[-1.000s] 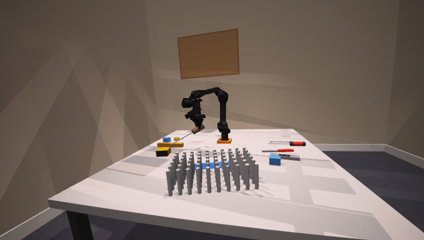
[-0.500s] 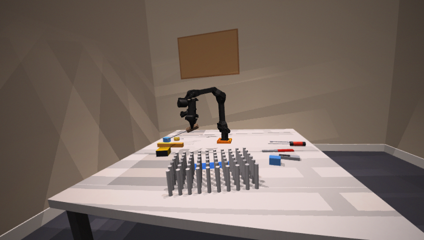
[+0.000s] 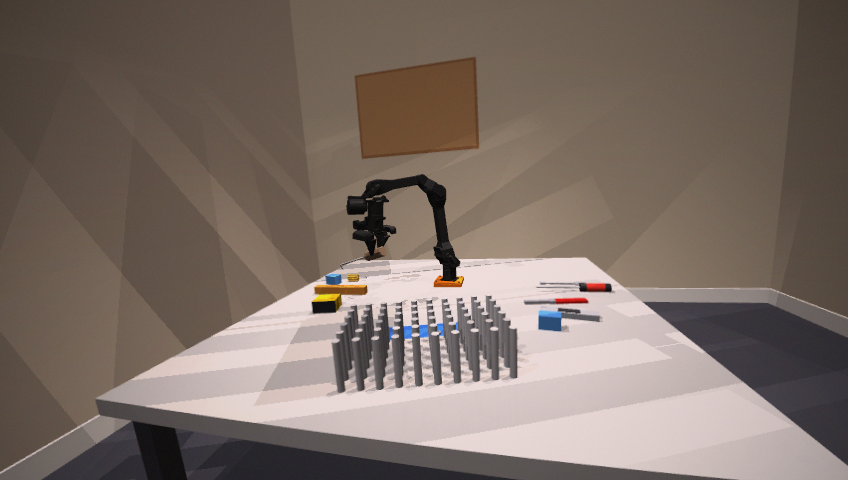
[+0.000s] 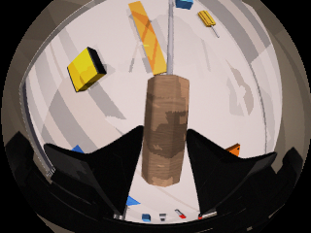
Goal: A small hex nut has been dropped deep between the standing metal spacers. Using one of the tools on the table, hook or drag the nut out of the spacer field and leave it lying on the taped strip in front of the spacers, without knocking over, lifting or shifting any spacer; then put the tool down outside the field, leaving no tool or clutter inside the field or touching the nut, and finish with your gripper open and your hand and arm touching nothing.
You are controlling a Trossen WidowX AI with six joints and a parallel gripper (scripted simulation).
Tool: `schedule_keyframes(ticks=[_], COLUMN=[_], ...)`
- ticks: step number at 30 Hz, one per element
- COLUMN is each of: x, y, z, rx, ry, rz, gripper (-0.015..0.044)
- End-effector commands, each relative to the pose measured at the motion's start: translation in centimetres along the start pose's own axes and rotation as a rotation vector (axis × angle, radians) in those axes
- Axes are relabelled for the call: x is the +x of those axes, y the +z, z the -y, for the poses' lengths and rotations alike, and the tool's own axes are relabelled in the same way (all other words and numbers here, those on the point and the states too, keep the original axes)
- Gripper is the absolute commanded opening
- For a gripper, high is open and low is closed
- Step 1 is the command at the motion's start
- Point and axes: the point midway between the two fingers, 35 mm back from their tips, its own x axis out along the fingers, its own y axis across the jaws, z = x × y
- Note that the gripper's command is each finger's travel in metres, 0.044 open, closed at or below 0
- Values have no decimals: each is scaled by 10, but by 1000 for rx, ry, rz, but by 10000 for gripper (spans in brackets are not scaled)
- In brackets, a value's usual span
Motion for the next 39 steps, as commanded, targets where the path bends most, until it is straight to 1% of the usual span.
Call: schedule_keyframes(ticks=[1,21,39], x=[-1,-1,-2], y=[14,80,132], z=[3,28,59], rx=[122,782,1336], ry=[-18,-104,-117], rz=[35,220,429], gripper=[0,0,0])
